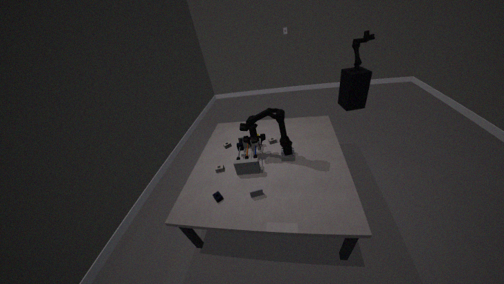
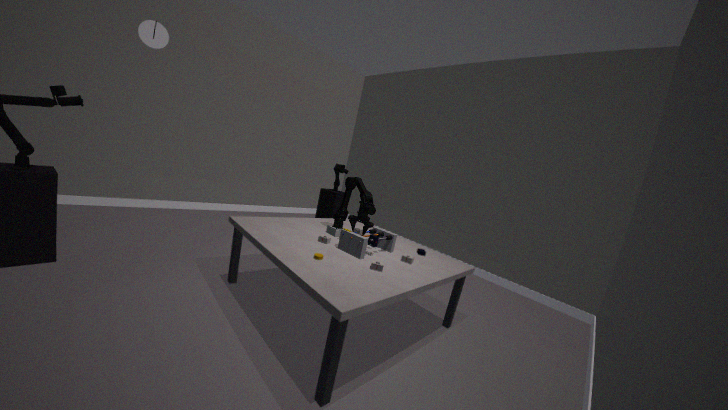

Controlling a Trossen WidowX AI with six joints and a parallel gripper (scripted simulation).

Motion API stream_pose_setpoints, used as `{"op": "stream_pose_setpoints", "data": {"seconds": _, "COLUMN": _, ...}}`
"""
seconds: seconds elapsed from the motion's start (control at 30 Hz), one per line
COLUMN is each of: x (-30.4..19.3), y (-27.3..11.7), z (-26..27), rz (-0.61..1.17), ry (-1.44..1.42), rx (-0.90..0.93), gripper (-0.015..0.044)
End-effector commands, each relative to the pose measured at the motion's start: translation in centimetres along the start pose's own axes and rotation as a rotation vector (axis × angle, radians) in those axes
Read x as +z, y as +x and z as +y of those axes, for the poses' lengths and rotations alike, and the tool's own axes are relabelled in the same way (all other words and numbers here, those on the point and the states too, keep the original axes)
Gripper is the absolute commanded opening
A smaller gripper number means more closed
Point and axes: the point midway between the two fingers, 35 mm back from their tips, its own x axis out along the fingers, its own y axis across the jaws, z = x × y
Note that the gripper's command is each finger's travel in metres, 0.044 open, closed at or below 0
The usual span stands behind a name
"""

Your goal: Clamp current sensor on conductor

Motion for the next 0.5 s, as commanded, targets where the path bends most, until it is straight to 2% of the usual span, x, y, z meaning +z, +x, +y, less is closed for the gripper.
{"op": "stream_pose_setpoints", "data": {"seconds": 0.0, "x": -0.1, "y": 0.7, "z": -0.1, "rz": 0.001, "ry": -0.003, "rx": -0.011, "gripper": 0.0440}}
{"op": "stream_pose_setpoints", "data": {"seconds": 0.47, "x": -0.1, "y": 2.7, "z": -0.2, "rz": 0.001, "ry": -0.003, "rx": -0.011, "gripper": 0.0440}}
